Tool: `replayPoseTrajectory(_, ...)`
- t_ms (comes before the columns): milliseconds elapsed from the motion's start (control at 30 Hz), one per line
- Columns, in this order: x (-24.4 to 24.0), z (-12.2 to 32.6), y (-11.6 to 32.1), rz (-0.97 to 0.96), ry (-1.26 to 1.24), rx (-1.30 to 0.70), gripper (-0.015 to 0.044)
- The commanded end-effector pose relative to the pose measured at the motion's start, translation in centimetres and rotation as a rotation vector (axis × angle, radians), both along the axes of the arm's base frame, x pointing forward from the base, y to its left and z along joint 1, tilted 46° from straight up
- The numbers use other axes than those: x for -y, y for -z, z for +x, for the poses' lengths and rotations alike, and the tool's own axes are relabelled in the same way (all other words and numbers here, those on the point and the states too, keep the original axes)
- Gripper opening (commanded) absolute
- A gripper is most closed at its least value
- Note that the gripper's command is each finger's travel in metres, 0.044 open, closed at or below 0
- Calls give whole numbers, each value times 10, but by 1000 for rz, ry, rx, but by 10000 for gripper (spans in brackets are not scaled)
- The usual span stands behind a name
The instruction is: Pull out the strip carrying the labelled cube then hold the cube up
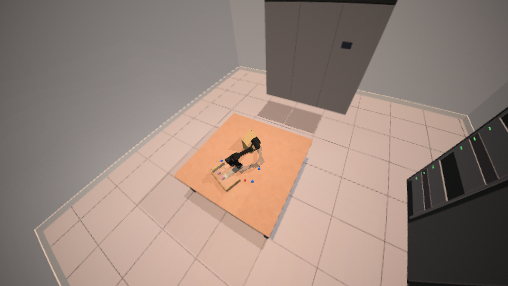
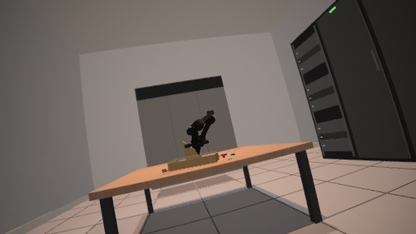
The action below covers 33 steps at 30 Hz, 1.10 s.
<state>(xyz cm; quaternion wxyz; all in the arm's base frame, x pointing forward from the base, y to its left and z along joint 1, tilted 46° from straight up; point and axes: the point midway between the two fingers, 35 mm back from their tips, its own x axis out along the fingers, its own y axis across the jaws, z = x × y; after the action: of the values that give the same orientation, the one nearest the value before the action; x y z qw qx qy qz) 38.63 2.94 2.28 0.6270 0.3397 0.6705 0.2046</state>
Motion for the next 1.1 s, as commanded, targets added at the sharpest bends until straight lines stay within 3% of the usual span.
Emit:
replayPoseTrajectory(0, -6, -2, 8, 5, 2, -16, 0)
replayPoseTrajectory(1067, -36, -8, 35, 9, 2, -17, 0)
